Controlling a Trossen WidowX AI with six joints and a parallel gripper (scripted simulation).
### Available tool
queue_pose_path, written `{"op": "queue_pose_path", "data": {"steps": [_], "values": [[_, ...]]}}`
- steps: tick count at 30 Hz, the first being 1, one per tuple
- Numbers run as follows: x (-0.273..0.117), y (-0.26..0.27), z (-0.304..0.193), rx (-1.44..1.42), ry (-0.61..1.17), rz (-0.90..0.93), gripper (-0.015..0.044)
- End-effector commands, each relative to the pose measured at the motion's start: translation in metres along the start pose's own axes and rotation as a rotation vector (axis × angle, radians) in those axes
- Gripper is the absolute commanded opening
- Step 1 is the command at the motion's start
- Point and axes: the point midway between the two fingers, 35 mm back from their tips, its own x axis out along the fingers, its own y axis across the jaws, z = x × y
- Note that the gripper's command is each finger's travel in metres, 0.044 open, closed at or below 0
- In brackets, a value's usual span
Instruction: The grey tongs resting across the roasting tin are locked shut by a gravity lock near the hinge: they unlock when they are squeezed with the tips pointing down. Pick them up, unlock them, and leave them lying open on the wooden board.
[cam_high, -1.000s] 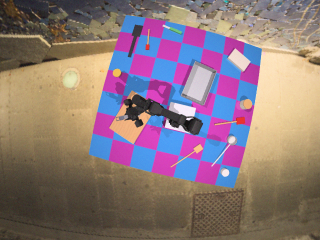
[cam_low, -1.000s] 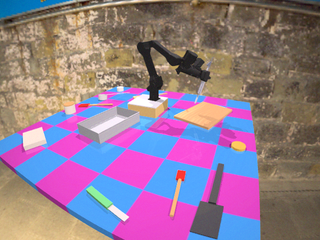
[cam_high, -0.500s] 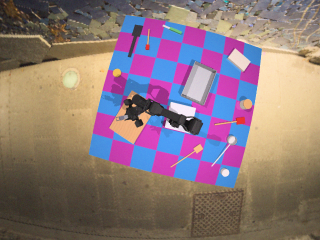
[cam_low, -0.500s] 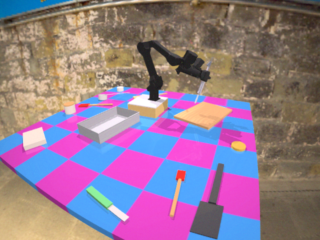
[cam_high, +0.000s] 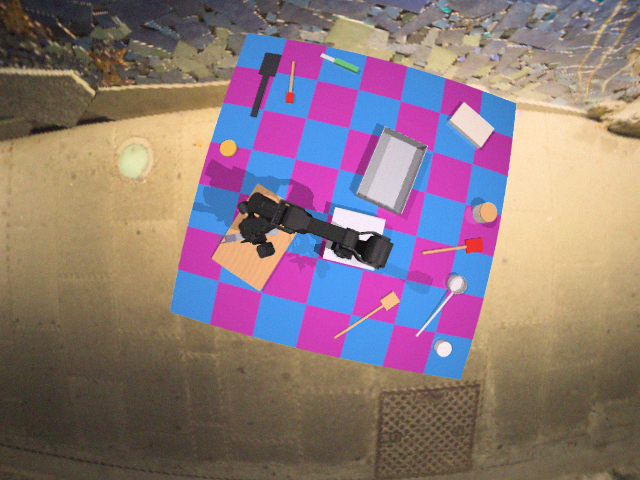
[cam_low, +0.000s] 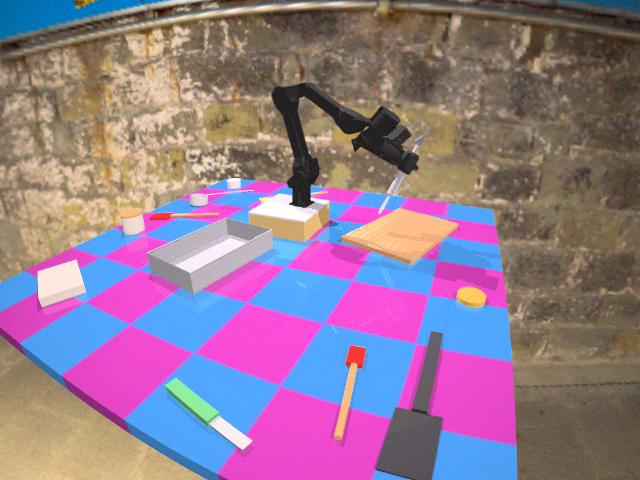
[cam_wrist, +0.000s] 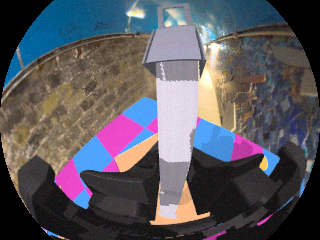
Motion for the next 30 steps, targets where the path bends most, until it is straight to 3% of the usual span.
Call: {"op": "queue_pose_path", "data": {"steps": [1,30], "values": [[0.008,-0.004,0.003,0.011,0.061,-0.008,-0.0150],[0.049,-0.004,-0.033,0.039,0.672,-0.036,-0.0150]]}}
